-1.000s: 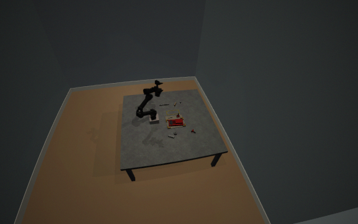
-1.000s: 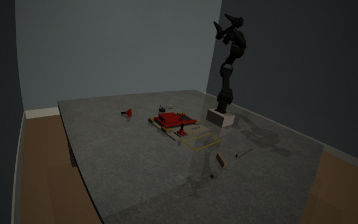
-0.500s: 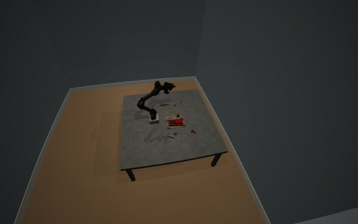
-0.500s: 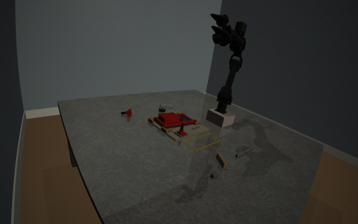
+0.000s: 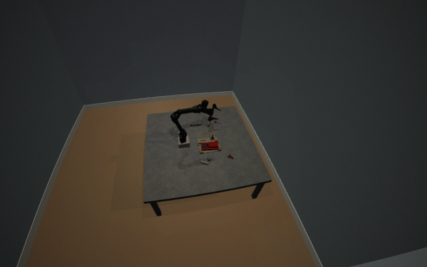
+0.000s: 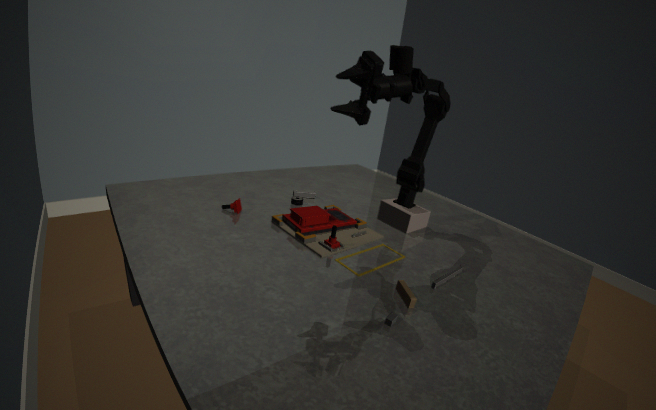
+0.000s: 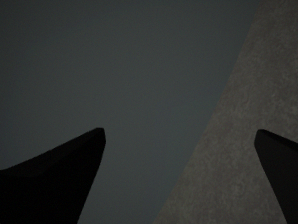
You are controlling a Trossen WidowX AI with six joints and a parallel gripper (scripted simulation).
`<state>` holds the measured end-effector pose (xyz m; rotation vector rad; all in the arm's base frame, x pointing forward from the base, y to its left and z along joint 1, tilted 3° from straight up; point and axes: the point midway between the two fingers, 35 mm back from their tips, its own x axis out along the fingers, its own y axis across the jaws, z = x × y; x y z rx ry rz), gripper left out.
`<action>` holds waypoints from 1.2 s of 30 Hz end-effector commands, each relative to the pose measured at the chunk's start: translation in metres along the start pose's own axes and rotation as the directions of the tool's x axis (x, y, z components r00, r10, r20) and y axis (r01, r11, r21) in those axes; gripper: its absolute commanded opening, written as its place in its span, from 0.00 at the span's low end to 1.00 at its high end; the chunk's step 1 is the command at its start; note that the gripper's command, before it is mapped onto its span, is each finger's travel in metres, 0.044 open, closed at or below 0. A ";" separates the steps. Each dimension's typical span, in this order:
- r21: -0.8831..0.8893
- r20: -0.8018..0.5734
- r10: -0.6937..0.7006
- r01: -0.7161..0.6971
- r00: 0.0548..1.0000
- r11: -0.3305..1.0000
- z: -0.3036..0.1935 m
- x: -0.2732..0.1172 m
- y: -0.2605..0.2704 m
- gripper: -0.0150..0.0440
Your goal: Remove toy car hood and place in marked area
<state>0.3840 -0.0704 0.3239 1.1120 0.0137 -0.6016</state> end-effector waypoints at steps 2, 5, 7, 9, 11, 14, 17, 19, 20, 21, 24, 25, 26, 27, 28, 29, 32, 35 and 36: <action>-0.283 -0.070 -0.186 0.159 0.980 0.946 -0.008 0.033 -0.043 1.00; -0.463 -0.118 -0.321 0.234 0.940 0.855 -0.012 0.051 -0.077 1.00; -0.569 -0.151 -0.408 0.259 0.900 0.781 -0.014 0.060 -0.100 1.00; -0.662 -0.185 -0.491 0.262 0.851 0.702 -0.016 0.067 -0.124 1.00; -0.741 -0.220 -0.569 0.244 0.793 0.626 -0.017 0.072 -0.148 1.00; -0.836 -0.281 -0.677 0.173 0.680 0.521 -0.020 0.079 -0.183 1.00; -0.891 -0.348 -0.762 0.061 0.546 0.450 -0.022 0.080 -0.217 1.00; -0.904 -0.393 -0.803 -0.027 0.448 0.428 -0.023 0.079 -0.238 1.00; -0.902 -0.417 -0.817 -0.073 0.398 0.425 -0.023 0.078 -0.249 1.00; -0.896 -0.440 -0.828 -0.119 0.347 0.427 -0.024 0.076 -0.258 1.00; -0.880 -0.474 -0.837 -0.183 0.274 0.438 -0.026 0.068 -0.273 1.00; -0.880 -0.474 -0.837 -0.183 0.274 0.438 -0.026 0.068 -0.273 1.00; -0.880 -0.474 -0.837 -0.183 0.274 0.438 -0.026 0.068 -0.273 1.00; -0.880 -0.474 -0.837 -0.183 0.274 0.438 -0.026 0.068 -0.273 1.00; -0.880 -0.474 -0.837 -0.183 0.274 0.438 -0.026 0.068 -0.273 1.00; -0.880 -0.474 -0.837 -0.183 0.274 0.438 -0.026 0.068 -0.273 1.00; -0.880 -0.474 -0.837 -0.183 0.274 0.438 -0.027 0.068 -0.274 1.00; -0.880 -0.474 -0.837 -0.183 0.274 0.438 -0.028 0.069 -0.275 1.00; -0.880 -0.474 -0.837 -0.183 0.274 0.438 -0.028 0.069 -0.276 1.00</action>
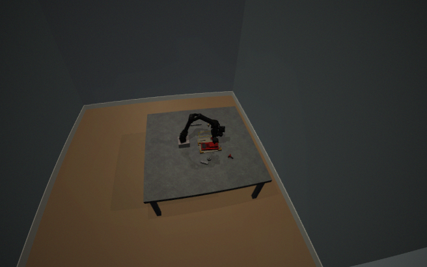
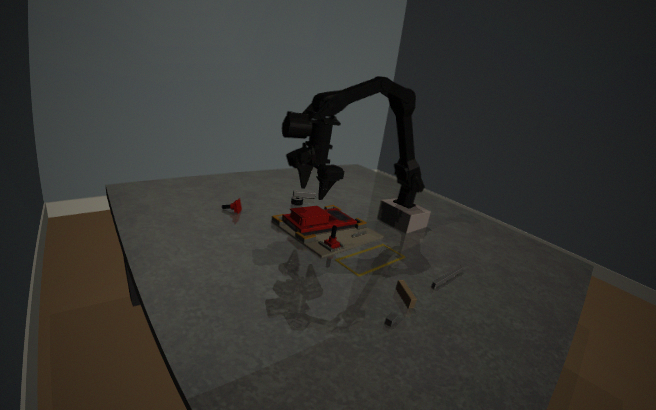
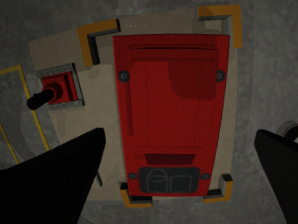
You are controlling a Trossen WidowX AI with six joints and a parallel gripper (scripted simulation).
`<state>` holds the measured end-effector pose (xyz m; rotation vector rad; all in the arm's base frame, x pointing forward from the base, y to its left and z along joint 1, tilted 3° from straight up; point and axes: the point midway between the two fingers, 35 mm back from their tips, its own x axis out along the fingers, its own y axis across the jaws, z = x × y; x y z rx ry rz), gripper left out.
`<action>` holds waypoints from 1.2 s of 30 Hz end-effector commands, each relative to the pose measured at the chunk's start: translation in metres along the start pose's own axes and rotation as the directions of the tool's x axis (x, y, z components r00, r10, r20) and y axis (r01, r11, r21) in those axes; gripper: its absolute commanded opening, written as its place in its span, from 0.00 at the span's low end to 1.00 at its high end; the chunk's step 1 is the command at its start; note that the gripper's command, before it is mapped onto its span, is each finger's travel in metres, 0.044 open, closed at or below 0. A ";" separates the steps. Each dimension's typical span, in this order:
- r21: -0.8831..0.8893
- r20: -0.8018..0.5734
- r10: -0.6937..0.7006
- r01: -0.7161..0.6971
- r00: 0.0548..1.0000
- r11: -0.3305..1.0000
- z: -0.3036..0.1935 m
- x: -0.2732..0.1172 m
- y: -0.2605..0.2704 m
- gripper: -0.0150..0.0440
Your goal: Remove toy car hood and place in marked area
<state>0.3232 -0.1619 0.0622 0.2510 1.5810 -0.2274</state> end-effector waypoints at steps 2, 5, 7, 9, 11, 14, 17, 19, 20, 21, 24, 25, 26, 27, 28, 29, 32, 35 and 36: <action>-0.004 -0.002 0.005 -0.005 1.000 1.000 0.000 0.004 0.001 1.00; -0.004 -0.002 0.005 -0.005 1.000 1.000 0.000 0.006 0.001 1.00; -0.004 -0.002 0.005 -0.005 1.000 1.000 0.000 0.008 0.001 1.00; -0.004 -0.002 0.005 -0.005 1.000 1.000 0.000 0.009 0.001 1.00; -0.004 -0.002 0.005 -0.005 1.000 1.000 0.000 0.011 0.001 1.00; -0.004 -0.002 0.005 -0.005 1.000 1.000 0.000 0.013 0.001 1.00; -0.004 -0.002 0.005 -0.005 1.000 1.000 0.000 0.015 0.001 1.00; -0.004 -0.002 0.005 -0.005 1.000 1.000 0.000 0.016 0.001 1.00; -0.004 -0.002 0.005 -0.005 1.000 1.000 0.000 0.017 0.001 1.00; -0.004 -0.002 0.005 -0.005 1.000 1.000 0.000 0.018 0.001 1.00; -0.004 -0.002 0.005 -0.005 1.000 1.000 0.000 0.020 0.001 1.00; -0.004 -0.002 0.005 -0.005 1.000 1.000 0.000 0.021 0.001 1.00; -0.004 -0.002 0.005 -0.005 1.000 1.000 0.000 0.022 0.001 1.00; -0.004 -0.002 0.005 -0.005 1.000 1.000 0.000 0.022 0.001 1.00; -0.004 -0.002 0.005 -0.005 1.000 1.000 0.000 0.023 0.001 1.00; -0.004 -0.002 0.005 -0.005 1.000 1.000 -0.001 0.024 0.001 1.00; -0.004 -0.002 0.005 -0.005 1.000 1.000 -0.001 0.026 0.001 1.00; -0.004 -0.002 0.005 -0.005 1.000 1.000 -0.001 0.028 0.001 1.00; -0.004 -0.002 0.005 -0.005 1.000 1.000 -0.001 0.029 0.001 1.00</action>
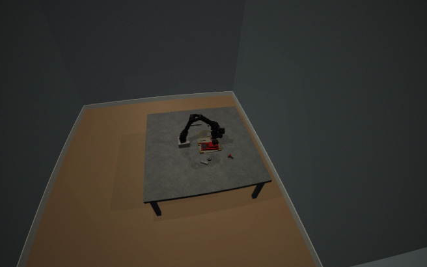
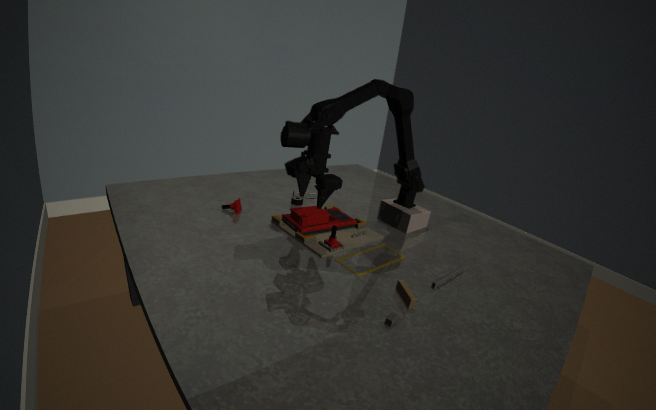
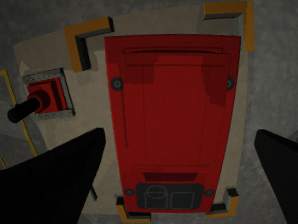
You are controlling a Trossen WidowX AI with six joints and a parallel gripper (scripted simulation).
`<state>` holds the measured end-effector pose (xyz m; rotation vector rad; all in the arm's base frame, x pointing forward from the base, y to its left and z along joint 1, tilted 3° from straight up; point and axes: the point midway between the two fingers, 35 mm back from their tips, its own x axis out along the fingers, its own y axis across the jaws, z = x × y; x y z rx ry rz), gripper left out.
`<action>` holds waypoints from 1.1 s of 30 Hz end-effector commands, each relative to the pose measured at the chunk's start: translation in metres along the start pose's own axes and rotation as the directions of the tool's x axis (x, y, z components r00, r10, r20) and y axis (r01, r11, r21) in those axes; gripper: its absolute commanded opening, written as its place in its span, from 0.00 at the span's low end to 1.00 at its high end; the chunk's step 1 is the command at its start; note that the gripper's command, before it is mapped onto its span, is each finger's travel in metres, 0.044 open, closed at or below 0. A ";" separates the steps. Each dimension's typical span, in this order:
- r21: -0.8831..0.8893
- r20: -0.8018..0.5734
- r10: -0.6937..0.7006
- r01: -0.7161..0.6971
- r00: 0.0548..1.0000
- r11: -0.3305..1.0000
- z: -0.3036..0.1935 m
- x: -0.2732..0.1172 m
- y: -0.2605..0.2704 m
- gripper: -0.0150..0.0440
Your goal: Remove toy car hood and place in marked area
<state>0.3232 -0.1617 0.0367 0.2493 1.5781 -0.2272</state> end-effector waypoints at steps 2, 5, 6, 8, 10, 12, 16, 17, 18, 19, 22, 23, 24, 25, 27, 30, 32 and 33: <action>-0.003 -0.005 0.006 -0.006 1.000 1.000 -0.002 0.005 0.001 1.00; -0.003 -0.005 0.006 -0.006 1.000 1.000 -0.002 0.007 0.001 1.00; -0.003 -0.005 0.006 -0.006 1.000 1.000 -0.002 0.008 0.001 1.00; -0.003 -0.005 0.006 -0.006 1.000 1.000 -0.002 0.009 0.001 1.00; -0.003 -0.005 0.006 -0.006 1.000 1.000 -0.002 0.011 0.001 1.00; -0.003 -0.005 0.006 -0.006 1.000 1.000 -0.003 0.012 0.002 1.00; -0.003 -0.005 0.006 -0.006 1.000 1.000 -0.003 0.015 0.002 1.00; -0.003 -0.005 0.006 -0.006 1.000 1.000 -0.003 0.016 0.002 1.00; -0.003 -0.005 0.006 -0.006 1.000 1.000 -0.003 0.016 0.002 1.00; -0.003 -0.005 0.006 -0.006 1.000 1.000 -0.003 0.017 0.002 1.00; -0.003 -0.005 0.006 -0.006 1.000 1.000 -0.004 0.019 0.002 1.00; -0.003 -0.005 0.006 -0.006 1.000 1.000 -0.004 0.020 0.002 1.00; -0.003 -0.005 0.006 -0.006 1.000 1.000 -0.004 0.021 0.002 1.00; -0.003 -0.005 0.006 -0.006 1.000 1.000 -0.004 0.021 0.002 1.00; -0.003 -0.005 0.006 -0.006 1.000 1.000 -0.004 0.023 0.002 1.00; -0.003 -0.005 0.006 -0.006 1.000 1.000 -0.005 0.025 0.002 1.00; -0.003 -0.005 0.006 -0.006 1.000 1.000 -0.005 0.025 0.002 1.00; -0.003 -0.005 0.006 -0.006 1.000 1.000 -0.005 0.025 0.002 1.00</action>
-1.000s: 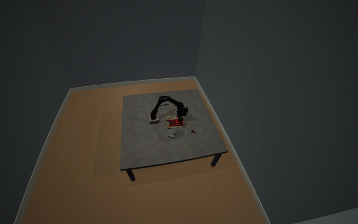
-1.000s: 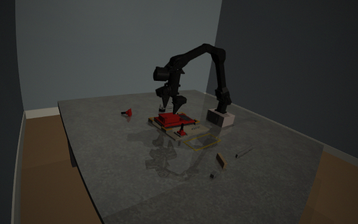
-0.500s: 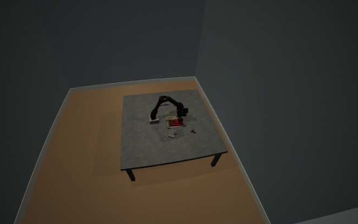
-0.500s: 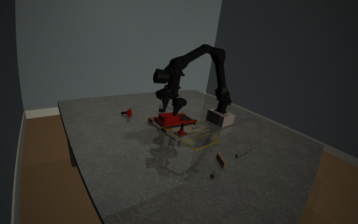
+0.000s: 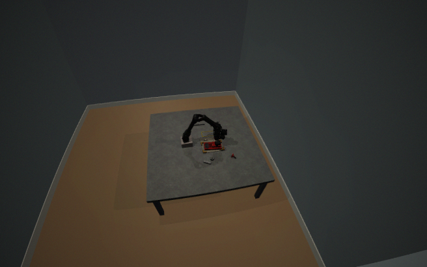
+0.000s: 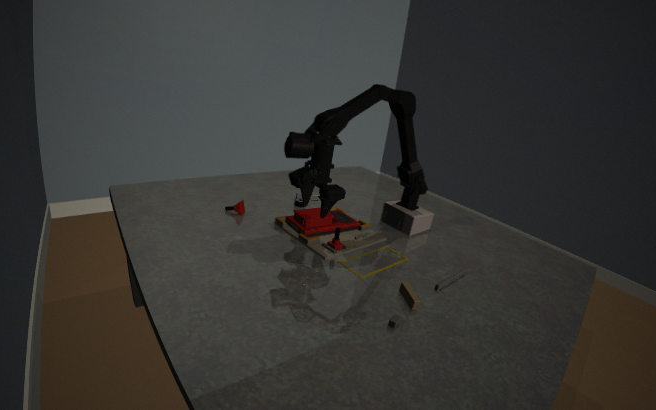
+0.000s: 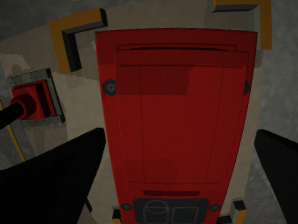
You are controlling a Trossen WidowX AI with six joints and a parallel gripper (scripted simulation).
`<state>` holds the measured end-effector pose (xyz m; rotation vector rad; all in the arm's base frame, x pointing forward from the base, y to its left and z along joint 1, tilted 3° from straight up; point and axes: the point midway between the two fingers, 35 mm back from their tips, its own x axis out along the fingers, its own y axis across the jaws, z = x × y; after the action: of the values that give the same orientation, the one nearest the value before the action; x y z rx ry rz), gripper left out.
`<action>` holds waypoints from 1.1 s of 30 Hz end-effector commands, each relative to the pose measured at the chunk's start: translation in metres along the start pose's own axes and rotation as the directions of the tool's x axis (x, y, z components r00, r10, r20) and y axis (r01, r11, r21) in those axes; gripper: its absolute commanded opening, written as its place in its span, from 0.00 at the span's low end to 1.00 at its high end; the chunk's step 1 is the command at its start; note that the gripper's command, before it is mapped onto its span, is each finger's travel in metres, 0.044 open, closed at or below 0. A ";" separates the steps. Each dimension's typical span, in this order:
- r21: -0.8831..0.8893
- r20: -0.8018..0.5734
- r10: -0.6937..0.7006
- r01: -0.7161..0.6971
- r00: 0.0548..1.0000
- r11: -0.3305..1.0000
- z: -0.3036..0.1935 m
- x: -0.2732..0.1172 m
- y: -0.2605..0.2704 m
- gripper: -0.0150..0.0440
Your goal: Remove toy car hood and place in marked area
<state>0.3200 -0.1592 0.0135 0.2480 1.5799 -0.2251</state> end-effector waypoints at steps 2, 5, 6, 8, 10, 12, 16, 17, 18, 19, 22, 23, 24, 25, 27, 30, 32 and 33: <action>-0.001 -0.003 0.006 -0.006 1.000 1.000 -0.001 0.003 0.001 1.00; -0.001 -0.003 0.006 -0.006 1.000 1.000 -0.001 0.004 0.001 1.00; -0.001 -0.003 0.006 -0.006 1.000 1.000 -0.001 0.004 0.001 1.00; -0.001 -0.003 0.006 -0.006 1.000 1.000 -0.001 0.005 0.001 1.00; -0.001 -0.003 0.006 -0.006 1.000 1.000 -0.001 0.006 0.001 1.00; -0.001 -0.003 0.006 -0.006 1.000 1.000 -0.001 0.007 0.001 1.00; -0.001 -0.003 0.006 -0.006 1.000 1.000 -0.001 0.009 0.001 1.00; -0.001 -0.003 0.006 -0.006 1.000 1.000 -0.001 0.010 0.001 1.00; -0.001 -0.003 0.006 -0.006 1.000 1.000 -0.001 0.010 0.001 1.00; -0.001 -0.003 0.006 -0.006 1.000 1.000 -0.001 0.011 0.001 1.00; -0.001 -0.003 0.006 -0.006 1.000 1.000 -0.001 0.012 0.001 1.00; -0.001 -0.003 0.006 -0.006 1.000 1.000 -0.001 0.013 0.001 1.00; -0.001 -0.003 0.006 -0.006 1.000 1.000 -0.001 0.013 0.001 1.00; -0.001 -0.003 0.006 -0.006 1.000 1.000 -0.001 0.014 0.001 1.00; -0.001 -0.003 0.006 -0.006 1.000 1.000 -0.001 0.015 0.001 1.00; -0.001 -0.003 0.006 -0.006 1.000 1.000 -0.001 0.016 0.001 1.00; -0.001 -0.003 0.006 -0.006 1.000 1.000 -0.001 0.017 0.001 1.00; -0.001 -0.003 0.006 -0.006 1.000 1.000 -0.001 0.018 0.001 1.00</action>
<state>0.3192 -0.1586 -0.0022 0.2481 1.5813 -0.2245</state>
